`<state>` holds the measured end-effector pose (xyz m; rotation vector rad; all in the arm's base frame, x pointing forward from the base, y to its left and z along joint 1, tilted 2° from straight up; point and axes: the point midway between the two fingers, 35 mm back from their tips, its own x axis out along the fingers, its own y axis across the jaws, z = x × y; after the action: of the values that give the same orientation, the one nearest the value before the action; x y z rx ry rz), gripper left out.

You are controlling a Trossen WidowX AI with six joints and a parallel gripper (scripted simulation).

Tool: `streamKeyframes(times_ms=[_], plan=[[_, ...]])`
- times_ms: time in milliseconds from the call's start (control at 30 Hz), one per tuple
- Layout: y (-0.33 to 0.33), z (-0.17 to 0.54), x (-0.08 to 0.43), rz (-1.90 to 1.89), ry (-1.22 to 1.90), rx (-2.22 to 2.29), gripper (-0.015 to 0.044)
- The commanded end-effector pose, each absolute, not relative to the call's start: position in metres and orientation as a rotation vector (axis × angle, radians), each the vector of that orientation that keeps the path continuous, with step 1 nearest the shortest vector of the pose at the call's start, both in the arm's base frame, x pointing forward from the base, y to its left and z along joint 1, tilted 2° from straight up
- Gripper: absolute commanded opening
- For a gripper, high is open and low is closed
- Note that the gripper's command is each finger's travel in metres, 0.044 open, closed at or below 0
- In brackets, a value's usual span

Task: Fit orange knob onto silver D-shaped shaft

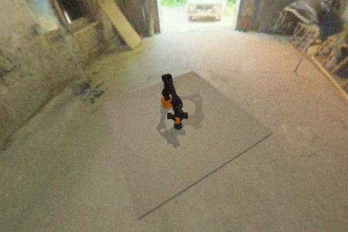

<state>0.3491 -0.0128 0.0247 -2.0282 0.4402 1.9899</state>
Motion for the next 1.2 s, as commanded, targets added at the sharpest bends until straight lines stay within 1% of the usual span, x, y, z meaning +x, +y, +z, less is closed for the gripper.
streamKeyframes(times_ms=[0, 733, 867, 1167], plan=[[-0.0131, 0.0282, 0.3481, 2.061, 0.321, -2.110, 0.0000], [-0.0128, 0.0270, 0.3462, 2.052, 0.336, -2.101, 0.0000], [-0.0129, 0.0277, 0.3471, 1.957, 0.480, -2.009, 0.0000], [-0.0135, 0.0266, 0.3515, 1.542, 0.948, -1.603, 0.0000]])
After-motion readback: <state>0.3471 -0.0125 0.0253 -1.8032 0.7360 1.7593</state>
